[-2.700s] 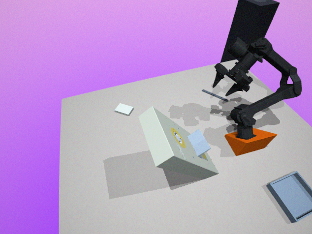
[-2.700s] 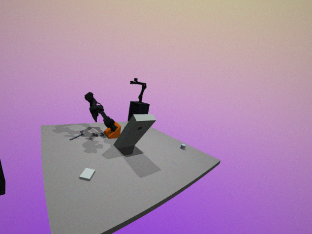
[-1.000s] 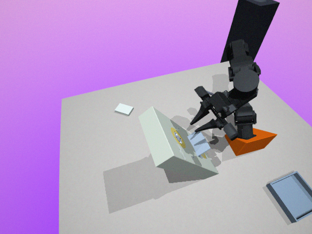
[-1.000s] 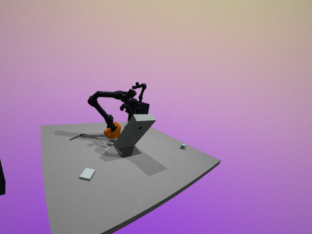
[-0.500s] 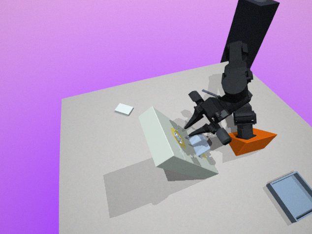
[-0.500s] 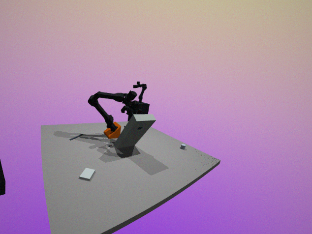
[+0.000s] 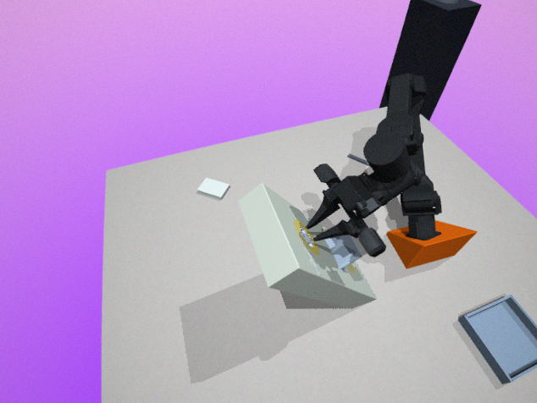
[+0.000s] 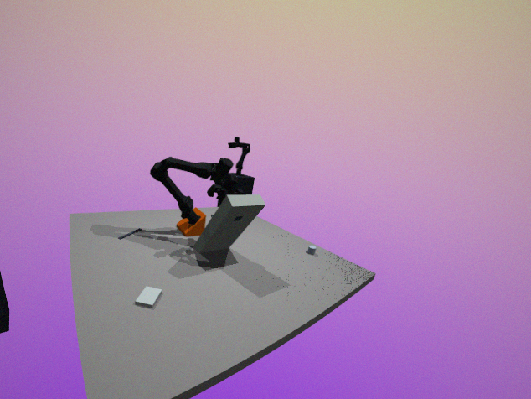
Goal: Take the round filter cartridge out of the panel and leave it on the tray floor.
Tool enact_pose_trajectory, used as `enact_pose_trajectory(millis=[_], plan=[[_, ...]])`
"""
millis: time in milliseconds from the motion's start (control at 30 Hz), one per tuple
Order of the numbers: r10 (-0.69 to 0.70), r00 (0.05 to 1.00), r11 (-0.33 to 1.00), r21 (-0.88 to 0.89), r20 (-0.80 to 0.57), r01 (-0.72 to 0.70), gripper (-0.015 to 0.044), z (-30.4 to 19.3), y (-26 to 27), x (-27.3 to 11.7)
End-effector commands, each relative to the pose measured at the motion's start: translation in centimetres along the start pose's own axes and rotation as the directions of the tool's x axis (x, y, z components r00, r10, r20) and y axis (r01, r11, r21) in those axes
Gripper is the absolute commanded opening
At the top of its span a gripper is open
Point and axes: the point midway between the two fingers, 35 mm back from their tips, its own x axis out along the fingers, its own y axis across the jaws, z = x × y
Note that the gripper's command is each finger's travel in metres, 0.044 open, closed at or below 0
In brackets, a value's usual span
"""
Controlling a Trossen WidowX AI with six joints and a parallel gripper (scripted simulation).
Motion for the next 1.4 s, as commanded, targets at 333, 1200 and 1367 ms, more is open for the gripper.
enact_pose_trajectory(millis=[333,1200,1367], plan=[[0.002,1.0,1.0,-0.005,0.002,-0.002,0.0117,-0.05,0.13,0.56],[0.002,1.0,1.0,-0.005,0.002,-0.002,0.0117,-0.02,0.13,0.86],[0.002,1.0,1.0,-0.005,0.002,-0.002,0.0117,-0.02,0.12,1.19]])
